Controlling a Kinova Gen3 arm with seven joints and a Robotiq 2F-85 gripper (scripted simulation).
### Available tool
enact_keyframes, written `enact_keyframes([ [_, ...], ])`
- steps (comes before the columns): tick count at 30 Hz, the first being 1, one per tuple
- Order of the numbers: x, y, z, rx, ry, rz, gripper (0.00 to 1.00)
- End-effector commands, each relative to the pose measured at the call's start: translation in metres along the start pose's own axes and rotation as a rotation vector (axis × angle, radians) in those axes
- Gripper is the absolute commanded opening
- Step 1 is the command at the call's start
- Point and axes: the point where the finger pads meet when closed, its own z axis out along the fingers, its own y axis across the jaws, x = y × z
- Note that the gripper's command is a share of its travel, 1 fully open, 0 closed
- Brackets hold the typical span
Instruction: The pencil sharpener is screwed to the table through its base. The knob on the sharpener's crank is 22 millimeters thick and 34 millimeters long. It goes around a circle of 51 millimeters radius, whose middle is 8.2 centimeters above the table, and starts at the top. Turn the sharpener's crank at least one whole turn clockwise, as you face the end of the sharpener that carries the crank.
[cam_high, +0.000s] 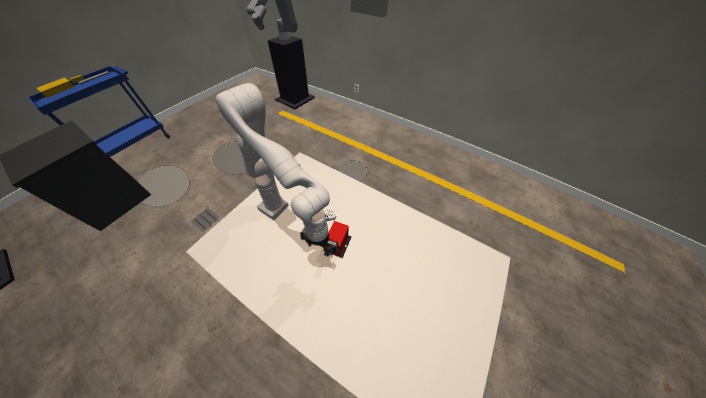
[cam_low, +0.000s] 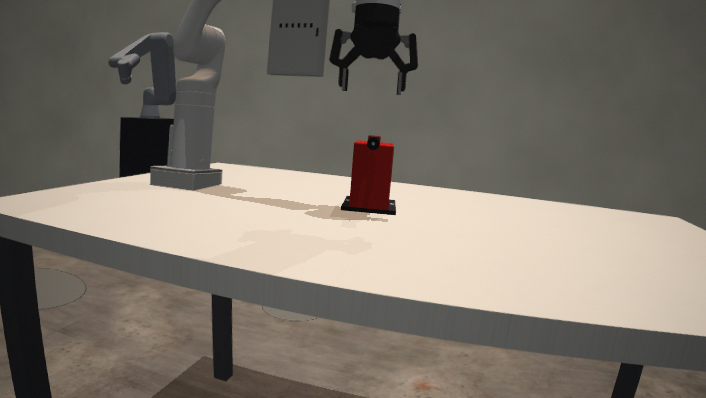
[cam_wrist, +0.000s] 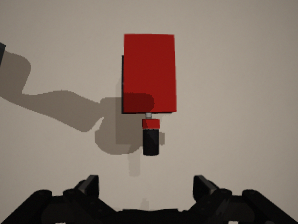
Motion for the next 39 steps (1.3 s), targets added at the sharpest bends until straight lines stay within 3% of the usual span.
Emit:
enact_keyframes([
  [1, 0.0116, 0.0088, 0.0042, 0.006, 0.003, -0.029, 1.0],
  [8, 0.0116, 0.0088, 0.0042, 0.006, 0.003, -0.029, 1.0],
  [9, 0.0116, 0.0088, 0.0042, 0.006, 0.003, -0.029, 0.0],
  [39, 0.0116, 0.0088, 0.0042, 0.006, 0.003, -0.029, 0.0],
])
